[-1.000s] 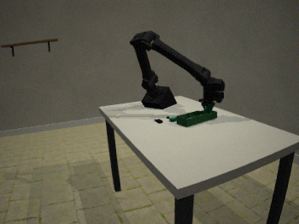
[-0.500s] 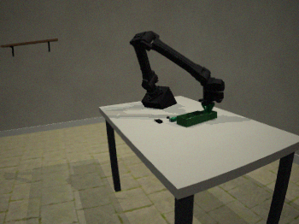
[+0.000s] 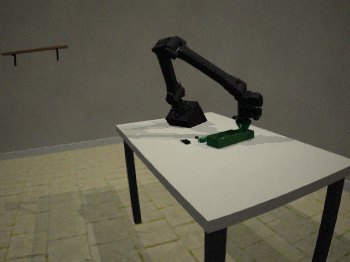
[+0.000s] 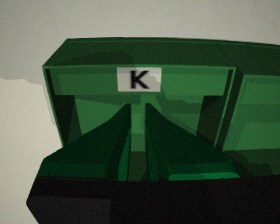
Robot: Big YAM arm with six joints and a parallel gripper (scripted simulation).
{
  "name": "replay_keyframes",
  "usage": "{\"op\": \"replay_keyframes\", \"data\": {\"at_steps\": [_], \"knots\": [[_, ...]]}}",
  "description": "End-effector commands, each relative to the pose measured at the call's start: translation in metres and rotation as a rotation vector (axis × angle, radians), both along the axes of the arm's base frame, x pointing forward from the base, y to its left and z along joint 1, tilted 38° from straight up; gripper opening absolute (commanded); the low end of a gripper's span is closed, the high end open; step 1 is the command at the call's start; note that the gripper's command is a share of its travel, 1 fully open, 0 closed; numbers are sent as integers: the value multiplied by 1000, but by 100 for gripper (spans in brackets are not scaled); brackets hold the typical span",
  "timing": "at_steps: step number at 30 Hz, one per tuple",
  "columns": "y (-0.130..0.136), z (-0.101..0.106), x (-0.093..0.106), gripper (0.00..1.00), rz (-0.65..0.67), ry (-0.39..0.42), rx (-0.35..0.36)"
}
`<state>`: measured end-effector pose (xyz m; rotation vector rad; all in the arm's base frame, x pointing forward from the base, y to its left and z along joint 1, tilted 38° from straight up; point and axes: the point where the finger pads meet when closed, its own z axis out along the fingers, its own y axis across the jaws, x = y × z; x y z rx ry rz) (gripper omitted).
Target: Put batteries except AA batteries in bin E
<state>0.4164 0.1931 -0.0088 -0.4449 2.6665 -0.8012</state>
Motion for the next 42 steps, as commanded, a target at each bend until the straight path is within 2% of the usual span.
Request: {"op": "replay_keyframes", "data": {"at_steps": [1,6,8,11,12,17,21,26,28,29,42], "knots": [[-7,6,5,9,-12,-16,9],[-7,14,1,9,-26,-17,10],[0,16,-3,9,-11,-16,10],[5,12,-7,9,0,-8,3],[8,4,-11,9,10,9,-11],[24,33,1,9,10,-43,33],[26,29,0,9,10,-30,22],[31,45,-1,9,10,-47,38],[31,45,-1,9,10,-47,38],[27,31,-3,9,3,-21,15],[34,32,-3,9,11,-21,16]]}}
